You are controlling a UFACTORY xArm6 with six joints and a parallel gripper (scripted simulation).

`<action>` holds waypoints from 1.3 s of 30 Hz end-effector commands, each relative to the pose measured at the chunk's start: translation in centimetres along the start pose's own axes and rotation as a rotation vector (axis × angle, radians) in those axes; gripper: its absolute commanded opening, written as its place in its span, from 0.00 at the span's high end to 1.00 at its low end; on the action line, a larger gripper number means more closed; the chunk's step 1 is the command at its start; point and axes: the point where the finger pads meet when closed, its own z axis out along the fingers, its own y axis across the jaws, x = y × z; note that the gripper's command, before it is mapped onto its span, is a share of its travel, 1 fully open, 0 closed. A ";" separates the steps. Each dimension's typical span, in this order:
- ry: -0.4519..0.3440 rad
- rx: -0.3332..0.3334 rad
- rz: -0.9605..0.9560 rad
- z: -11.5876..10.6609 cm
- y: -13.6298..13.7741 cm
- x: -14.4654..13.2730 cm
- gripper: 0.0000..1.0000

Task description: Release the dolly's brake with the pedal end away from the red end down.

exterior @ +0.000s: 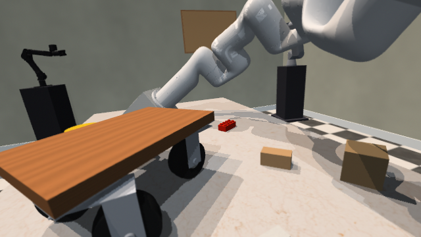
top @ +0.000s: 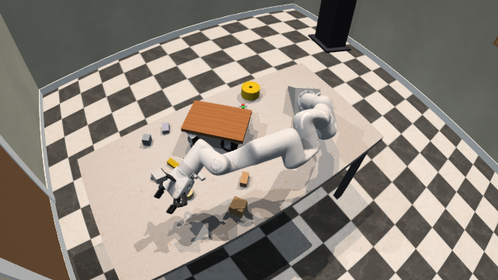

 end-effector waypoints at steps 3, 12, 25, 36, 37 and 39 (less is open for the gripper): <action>0.003 0.001 -0.002 -0.1 -0.1 0.3 0.00; 0.003 0.001 -0.002 -0.1 -0.1 0.3 0.00; -0.121 -0.106 -0.077 -4.6 6.8 0.1 1.00; -0.283 -0.225 -0.096 -12.2 15.5 -1.5 1.00; -0.283 -0.225 -0.096 -12.9 16.0 -1.6 1.00; -0.351 -0.270 -0.085 -14.3 17.3 -2.2 1.00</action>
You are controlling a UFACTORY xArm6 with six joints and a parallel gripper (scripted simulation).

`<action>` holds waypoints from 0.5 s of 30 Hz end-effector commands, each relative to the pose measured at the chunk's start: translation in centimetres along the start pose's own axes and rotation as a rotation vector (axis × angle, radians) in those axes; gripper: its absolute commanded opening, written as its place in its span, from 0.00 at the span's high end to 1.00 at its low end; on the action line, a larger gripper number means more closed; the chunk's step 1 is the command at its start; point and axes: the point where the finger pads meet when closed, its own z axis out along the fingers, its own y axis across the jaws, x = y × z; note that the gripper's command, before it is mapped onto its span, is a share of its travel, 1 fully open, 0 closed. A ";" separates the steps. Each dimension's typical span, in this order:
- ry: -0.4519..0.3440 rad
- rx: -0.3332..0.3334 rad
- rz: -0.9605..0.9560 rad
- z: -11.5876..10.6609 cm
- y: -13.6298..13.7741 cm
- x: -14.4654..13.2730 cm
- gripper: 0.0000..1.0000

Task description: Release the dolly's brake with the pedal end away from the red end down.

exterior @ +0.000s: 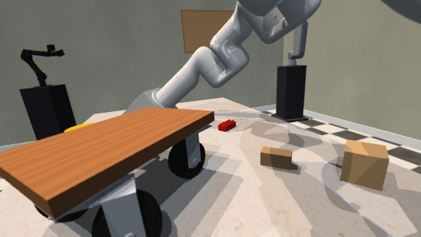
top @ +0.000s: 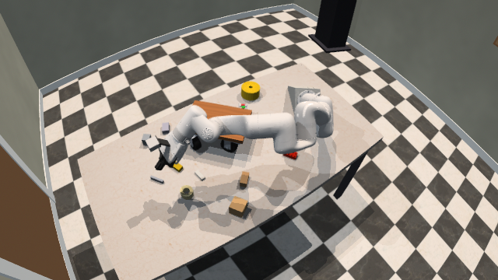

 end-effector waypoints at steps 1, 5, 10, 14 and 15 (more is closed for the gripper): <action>-0.116 -0.064 -0.002 -4.5 5.0 -3.1 1.00; -0.191 -0.102 0.017 -6.9 7.9 -5.2 1.00; -0.269 -0.137 0.049 -10.2 11.1 -8.0 1.00; -0.346 -0.166 0.090 -12.8 13.1 -10.4 1.00; -0.346 -0.166 0.090 -13.4 13.6 -10.9 1.00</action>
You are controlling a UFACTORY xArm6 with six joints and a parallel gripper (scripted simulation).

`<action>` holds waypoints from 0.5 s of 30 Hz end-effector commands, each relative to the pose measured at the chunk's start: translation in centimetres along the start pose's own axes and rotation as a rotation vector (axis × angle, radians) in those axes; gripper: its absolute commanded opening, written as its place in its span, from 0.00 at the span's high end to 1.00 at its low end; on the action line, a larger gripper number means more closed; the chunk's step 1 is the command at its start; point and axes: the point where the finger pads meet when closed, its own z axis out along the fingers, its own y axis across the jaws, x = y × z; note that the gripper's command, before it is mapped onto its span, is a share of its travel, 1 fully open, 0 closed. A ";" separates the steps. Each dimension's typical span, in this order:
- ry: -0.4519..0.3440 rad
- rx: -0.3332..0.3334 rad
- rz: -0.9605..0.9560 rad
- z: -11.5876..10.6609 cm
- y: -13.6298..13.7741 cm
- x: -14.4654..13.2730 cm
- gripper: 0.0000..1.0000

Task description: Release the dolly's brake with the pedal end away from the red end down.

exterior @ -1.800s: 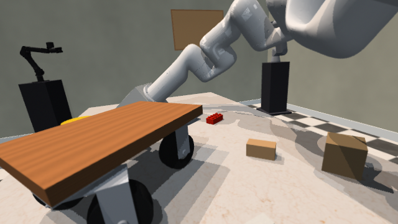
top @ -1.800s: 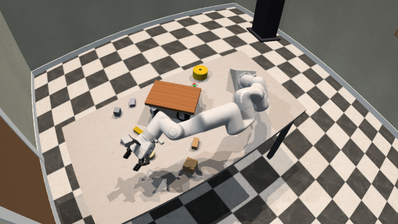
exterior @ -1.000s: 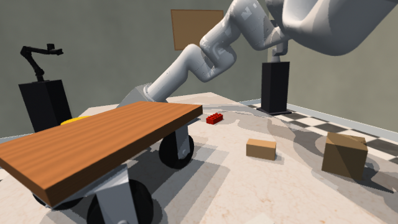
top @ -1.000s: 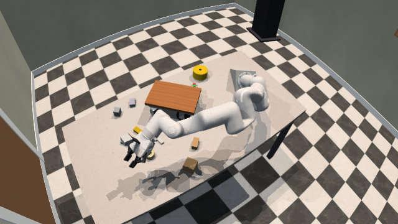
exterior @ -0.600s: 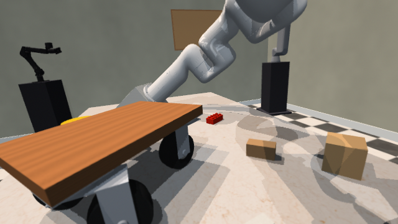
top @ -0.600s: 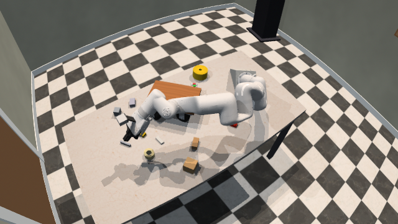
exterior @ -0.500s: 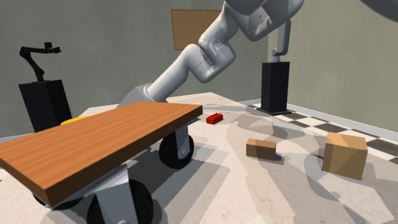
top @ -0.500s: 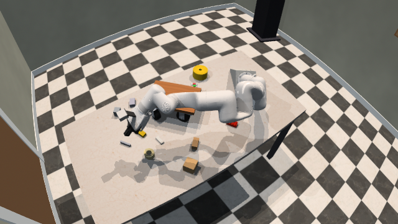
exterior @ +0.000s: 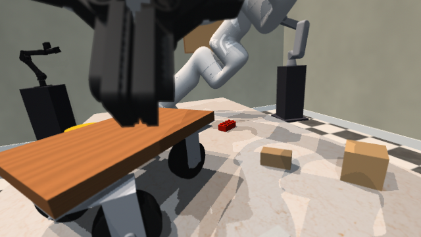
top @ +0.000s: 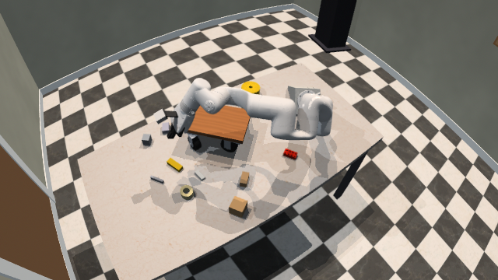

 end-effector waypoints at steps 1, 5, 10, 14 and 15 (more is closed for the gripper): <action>-0.095 -0.037 0.036 -3.6 4.1 -4.9 1.00; -0.173 -0.056 0.083 -5.6 6.3 -8.3 1.00; -0.248 -0.067 0.136 -8.1 8.6 -12.4 1.00; -0.248 -0.067 0.136 -9.1 9.4 -13.9 1.00; -0.316 -0.072 0.192 -10.7 10.3 -16.7 1.00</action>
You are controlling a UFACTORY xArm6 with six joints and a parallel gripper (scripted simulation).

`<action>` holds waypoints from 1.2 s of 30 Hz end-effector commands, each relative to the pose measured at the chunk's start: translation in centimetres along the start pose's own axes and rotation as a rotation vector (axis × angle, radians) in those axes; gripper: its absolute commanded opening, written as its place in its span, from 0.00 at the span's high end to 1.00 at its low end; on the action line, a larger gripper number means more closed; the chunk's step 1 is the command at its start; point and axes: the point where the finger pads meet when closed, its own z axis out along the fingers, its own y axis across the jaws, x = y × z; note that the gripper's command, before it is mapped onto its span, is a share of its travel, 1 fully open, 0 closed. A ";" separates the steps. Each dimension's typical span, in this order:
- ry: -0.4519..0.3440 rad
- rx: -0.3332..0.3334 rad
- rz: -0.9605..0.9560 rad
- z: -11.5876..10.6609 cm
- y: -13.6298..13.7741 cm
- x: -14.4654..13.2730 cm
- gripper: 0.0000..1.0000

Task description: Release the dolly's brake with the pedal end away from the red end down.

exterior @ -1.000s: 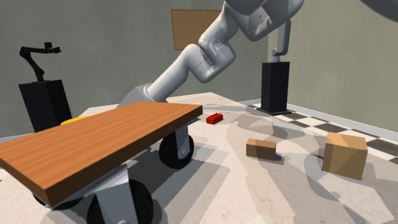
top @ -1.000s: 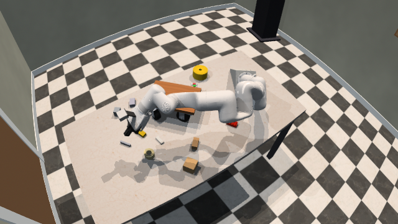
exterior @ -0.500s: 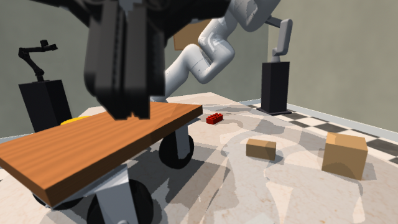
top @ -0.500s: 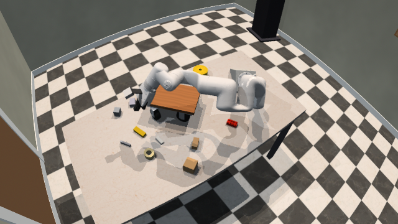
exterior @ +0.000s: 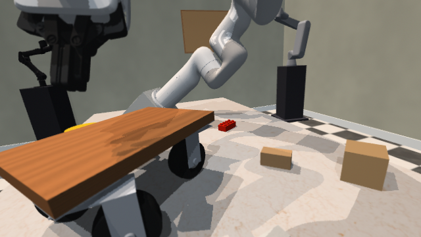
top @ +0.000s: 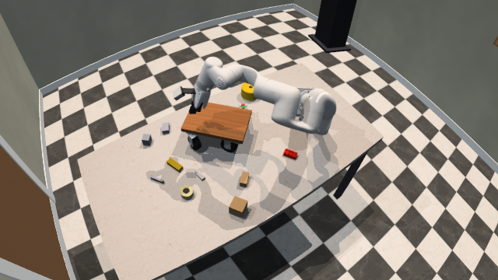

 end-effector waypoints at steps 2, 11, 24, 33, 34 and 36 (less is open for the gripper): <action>-0.150 -0.009 0.112 -2.6 3.3 -7.1 1.00; -0.252 0.010 0.206 -5.3 5.9 -15.9 1.00; -0.366 0.051 0.324 -8.3 6.7 -25.8 1.00; -0.366 0.051 0.324 -8.0 6.7 -25.9 1.00; -0.366 0.051 0.324 -7.5 6.6 -26.1 1.00; -0.365 0.051 0.324 -6.0 6.5 -26.6 1.00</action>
